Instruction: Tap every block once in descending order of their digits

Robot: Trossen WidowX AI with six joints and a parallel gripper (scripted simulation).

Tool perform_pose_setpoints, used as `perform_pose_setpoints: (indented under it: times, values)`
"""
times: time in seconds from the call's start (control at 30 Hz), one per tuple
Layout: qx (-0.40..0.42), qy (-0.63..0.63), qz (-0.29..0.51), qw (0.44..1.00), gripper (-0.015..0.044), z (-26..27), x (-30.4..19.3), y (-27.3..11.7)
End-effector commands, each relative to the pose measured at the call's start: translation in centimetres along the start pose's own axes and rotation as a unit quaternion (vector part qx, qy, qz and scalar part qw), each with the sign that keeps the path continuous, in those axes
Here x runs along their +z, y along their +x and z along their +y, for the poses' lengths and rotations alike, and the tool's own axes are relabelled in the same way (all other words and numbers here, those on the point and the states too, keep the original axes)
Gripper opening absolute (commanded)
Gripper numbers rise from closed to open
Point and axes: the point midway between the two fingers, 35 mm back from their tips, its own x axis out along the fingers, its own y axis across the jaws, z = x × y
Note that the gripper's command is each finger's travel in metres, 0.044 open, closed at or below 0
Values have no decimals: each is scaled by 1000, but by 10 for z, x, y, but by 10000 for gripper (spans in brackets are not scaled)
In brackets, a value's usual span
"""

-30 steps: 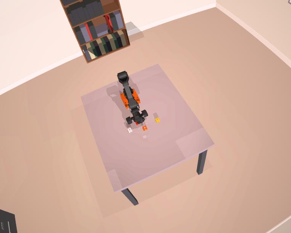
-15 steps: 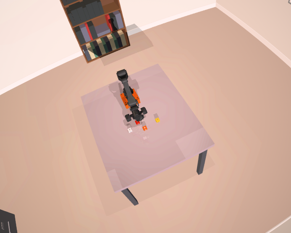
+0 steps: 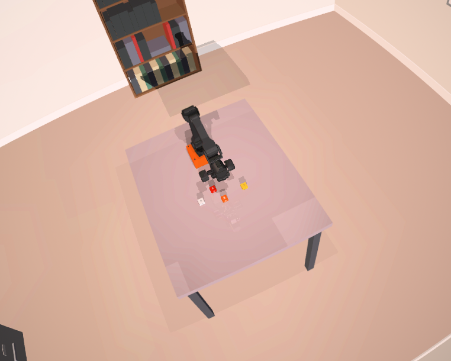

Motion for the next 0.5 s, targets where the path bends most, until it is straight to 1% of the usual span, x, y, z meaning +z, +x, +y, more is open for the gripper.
perform_pose_setpoints:
  times: [0.0, 0.1, 0.13, 0.37, 0.4, 0.47]
  values:
    - [5, -6, -2, 1000, 20, 60, 24, -3]
    - [7, -6, -2, 1000, 20, 112, 34, -2]
    - [8, -6, -2, 1000, 20, 121, 35, -1]
    - [8, -6, -2, 1000, 20, 125, 35, 3]
    - [8, -6, -2, 1000, 20, 126, 37, 13]
    - [8, -6, -2, 1000, 20, 127, 38, 50]
